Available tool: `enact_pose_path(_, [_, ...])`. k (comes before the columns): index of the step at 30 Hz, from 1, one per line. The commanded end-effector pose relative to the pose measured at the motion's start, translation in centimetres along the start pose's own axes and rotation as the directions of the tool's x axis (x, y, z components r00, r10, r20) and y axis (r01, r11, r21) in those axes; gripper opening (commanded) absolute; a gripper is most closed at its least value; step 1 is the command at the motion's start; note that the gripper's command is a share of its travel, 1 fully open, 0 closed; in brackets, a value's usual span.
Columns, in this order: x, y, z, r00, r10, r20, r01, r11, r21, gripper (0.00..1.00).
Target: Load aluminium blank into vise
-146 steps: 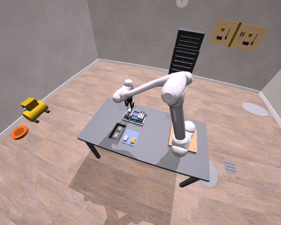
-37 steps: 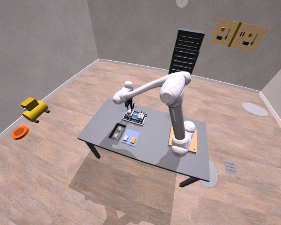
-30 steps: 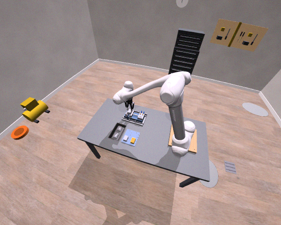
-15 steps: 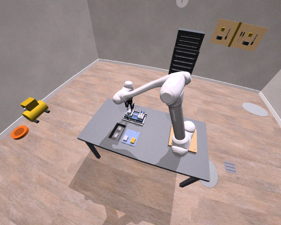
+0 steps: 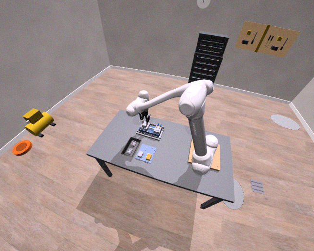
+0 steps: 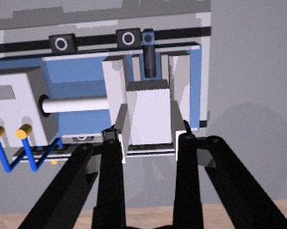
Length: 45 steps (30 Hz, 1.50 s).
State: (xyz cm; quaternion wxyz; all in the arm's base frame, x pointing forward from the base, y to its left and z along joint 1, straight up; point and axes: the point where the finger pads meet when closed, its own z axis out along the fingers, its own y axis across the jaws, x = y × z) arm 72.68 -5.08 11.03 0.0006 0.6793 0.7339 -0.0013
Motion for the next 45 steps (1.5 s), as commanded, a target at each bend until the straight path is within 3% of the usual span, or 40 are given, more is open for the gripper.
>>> enact_pose_path(1, [0.02, 0.01, -0.02, 1.0, 0.0, 0.0, 0.0, 1.0, 0.0, 0.0])
enact_pose_path(45, [0.55, 0.21, -0.02, 1.0, 0.0, 0.0, 0.0, 1.0, 0.0, 0.0])
